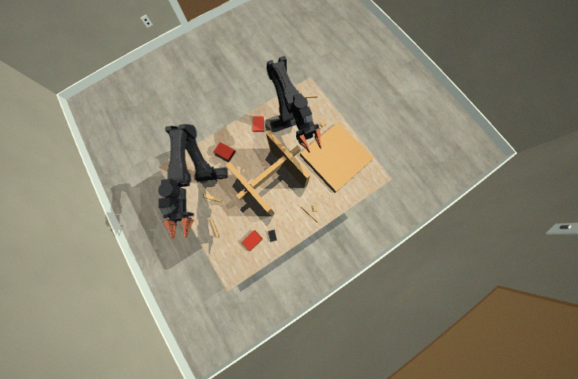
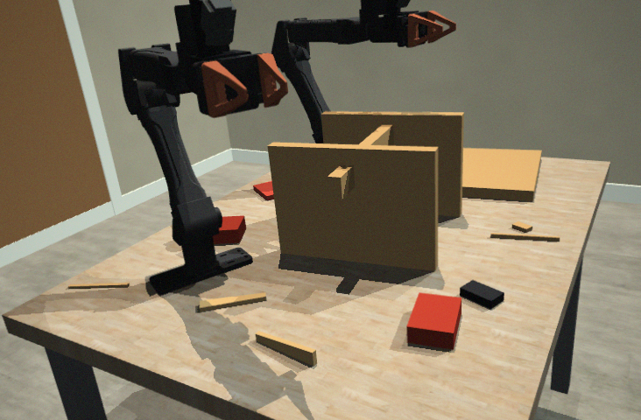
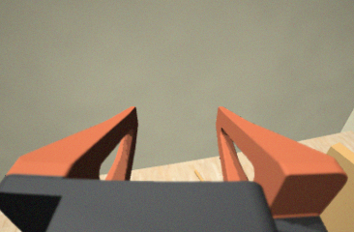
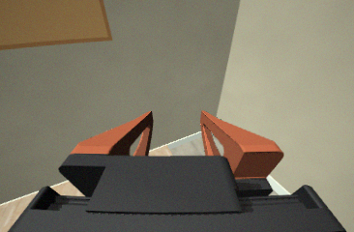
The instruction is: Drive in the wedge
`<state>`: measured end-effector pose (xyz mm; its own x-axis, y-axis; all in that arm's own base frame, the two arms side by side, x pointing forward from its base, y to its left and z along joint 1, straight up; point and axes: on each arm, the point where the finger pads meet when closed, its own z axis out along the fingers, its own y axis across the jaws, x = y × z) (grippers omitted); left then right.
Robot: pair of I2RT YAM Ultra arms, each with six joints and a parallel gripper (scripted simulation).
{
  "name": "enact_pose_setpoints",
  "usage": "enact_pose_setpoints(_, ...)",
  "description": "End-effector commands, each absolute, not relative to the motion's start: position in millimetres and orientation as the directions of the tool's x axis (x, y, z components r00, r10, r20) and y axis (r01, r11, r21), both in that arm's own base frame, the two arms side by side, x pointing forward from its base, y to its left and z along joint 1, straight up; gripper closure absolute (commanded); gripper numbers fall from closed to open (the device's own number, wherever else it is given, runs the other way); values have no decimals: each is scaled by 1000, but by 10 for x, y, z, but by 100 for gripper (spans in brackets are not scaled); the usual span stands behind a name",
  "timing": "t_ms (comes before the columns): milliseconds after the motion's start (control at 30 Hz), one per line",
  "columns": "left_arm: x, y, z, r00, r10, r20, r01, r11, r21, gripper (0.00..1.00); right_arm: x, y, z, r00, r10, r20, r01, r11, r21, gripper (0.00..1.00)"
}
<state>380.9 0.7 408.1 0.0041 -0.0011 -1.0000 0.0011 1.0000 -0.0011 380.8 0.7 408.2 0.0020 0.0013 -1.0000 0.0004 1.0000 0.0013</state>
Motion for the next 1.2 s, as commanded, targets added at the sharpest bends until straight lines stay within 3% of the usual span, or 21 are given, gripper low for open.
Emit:
enact_pose_setpoints(0,3799,50,4300,55,4,-999,-15,1000,3,47,3813,29,4311,58,-5,-998,-2,1000,-5,47)
enact_pose_setpoints(333,3773,17,4291,46,7,-999,-3,1000,7,47,3733,67,4389,78,-4,-997,-12,1000,-5,47)
enact_pose_setpoints(367,3847,-40,4138,-5,-18,-1000,6,1000,-18,47,3857,121,4139,-7,11,-1000,-28,1000,11,47)
enact_pose_setpoints(633,3819,-181,3802,-165,-156,-974,-43,988,-151,47,3791,511,3851,-166,77,-983,-81,993,91,47)
enact_pose_setpoints(733,3800,-203,3812,-170,-166,-971,-43,986,-161,47,3719,551,3930,-153,81,-985,-93,991,96,47)
enact_pose_setpoints(1167,3659,-593,3376,-382,-286,-879,-125,958,-258,47,3439,1380,3526,-400,69,-914,-216,962,168,47)
